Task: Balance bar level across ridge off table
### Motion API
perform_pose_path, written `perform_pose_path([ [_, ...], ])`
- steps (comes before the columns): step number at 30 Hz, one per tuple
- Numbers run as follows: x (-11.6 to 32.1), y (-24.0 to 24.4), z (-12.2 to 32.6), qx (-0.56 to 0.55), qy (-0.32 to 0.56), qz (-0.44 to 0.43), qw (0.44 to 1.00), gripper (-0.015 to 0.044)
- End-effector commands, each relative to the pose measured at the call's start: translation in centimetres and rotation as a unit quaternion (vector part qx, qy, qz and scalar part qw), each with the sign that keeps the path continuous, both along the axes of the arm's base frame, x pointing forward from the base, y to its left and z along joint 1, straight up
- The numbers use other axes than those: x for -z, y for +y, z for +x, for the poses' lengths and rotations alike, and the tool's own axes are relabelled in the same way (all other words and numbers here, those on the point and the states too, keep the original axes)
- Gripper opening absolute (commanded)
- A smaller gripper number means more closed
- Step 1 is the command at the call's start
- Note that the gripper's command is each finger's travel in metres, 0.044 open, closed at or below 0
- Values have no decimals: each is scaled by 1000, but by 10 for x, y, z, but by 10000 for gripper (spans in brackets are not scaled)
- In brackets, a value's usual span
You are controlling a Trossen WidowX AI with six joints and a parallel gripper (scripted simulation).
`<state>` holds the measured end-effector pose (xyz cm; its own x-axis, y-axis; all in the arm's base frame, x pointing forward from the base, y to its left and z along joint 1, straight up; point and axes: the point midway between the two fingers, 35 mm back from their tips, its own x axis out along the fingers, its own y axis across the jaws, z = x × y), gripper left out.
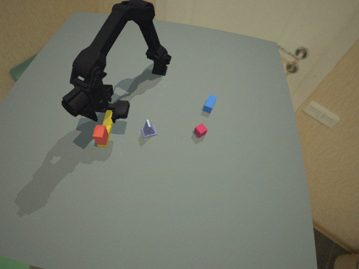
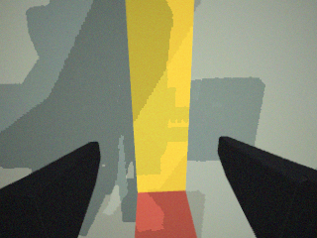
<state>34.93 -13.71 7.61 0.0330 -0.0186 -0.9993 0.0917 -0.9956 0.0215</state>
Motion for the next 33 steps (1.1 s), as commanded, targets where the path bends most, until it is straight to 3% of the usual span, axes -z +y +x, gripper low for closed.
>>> perform_pose_path([
  [1,7,1,-1,2,2,4,1000,315],
  [27,26,1,-1,2,2,4,1000,315],
  [33,25,0,-1,0,3,1,1000,157],
])
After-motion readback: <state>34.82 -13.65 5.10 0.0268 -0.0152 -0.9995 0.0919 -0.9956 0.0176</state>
